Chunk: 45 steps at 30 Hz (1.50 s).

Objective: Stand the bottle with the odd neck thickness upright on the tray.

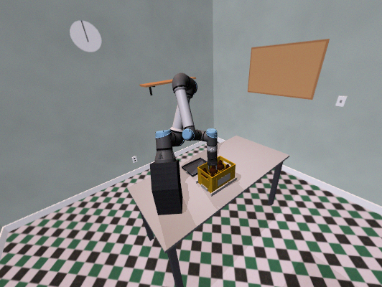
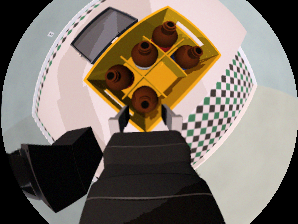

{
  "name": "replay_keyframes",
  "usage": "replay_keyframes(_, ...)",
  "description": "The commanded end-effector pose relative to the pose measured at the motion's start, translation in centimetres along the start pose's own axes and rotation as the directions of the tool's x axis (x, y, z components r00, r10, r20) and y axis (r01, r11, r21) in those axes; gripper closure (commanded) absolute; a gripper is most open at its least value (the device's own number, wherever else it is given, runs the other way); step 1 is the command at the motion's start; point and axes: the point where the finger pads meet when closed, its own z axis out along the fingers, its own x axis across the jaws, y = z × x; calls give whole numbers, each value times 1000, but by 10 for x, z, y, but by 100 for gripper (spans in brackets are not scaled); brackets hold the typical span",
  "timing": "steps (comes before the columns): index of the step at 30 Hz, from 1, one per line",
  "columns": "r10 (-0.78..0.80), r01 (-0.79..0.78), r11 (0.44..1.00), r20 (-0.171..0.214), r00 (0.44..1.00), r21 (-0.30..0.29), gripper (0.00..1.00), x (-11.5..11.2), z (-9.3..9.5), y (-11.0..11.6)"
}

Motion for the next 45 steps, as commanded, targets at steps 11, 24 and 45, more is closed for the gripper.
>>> replay_keyframes(11, 0, 0, 1000, 1, 1000, 0, 100, 0, -11, 0)
replay_keyframes(24, 0, 0, 1000, 1, 1000, 0, 100, 0, -11, 0)
replay_keyframes(45, 0, 0, 1000, 1, 1000, 0, 100, -3, -11, -4)
